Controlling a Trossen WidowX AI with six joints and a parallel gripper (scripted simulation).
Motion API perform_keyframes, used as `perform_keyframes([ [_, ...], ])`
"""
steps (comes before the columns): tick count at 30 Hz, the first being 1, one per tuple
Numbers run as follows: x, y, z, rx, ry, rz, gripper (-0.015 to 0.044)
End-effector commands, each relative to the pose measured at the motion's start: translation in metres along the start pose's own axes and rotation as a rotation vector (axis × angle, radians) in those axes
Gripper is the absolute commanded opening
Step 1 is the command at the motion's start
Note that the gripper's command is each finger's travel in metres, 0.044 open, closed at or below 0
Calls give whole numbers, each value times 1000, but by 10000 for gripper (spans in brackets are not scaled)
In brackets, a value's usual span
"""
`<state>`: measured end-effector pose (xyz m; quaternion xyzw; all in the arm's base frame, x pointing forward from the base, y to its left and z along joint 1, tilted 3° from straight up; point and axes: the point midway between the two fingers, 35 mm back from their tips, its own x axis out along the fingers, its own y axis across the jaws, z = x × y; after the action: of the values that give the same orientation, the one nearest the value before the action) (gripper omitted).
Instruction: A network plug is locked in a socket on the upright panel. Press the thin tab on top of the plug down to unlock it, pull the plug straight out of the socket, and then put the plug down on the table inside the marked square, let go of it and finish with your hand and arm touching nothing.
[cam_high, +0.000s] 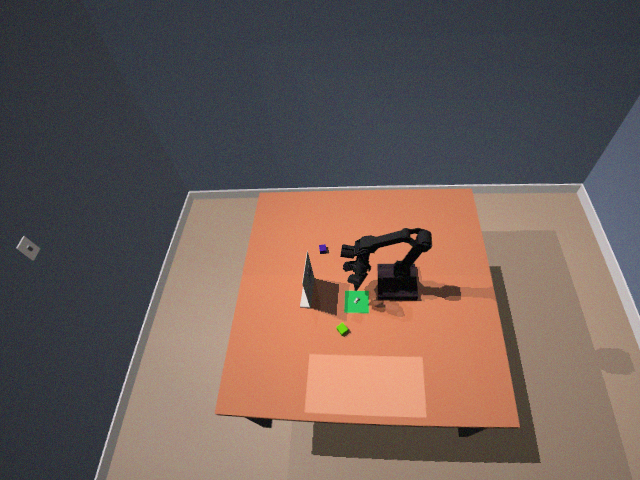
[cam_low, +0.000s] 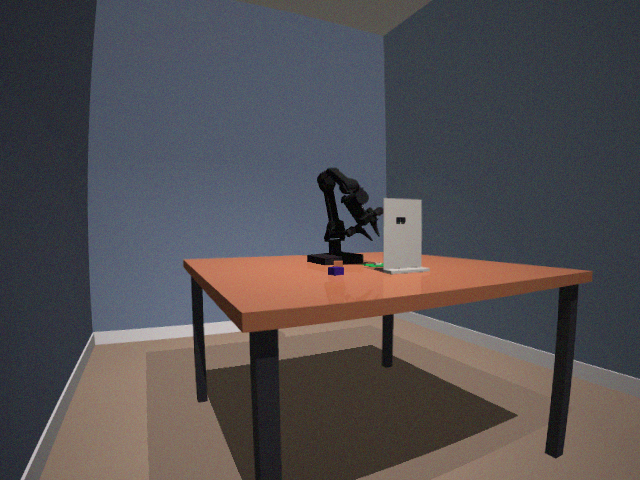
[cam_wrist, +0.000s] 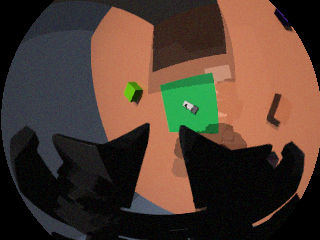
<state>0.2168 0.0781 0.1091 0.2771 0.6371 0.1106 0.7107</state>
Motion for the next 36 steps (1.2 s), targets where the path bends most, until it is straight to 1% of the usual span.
perform_keyframes([
  [1,-9,6,-1,-4,-10,5,156],
  [6,-8,6,0,0,-1,0,156],
  [36,-87,60,-1,-3,-9,5,156],
])
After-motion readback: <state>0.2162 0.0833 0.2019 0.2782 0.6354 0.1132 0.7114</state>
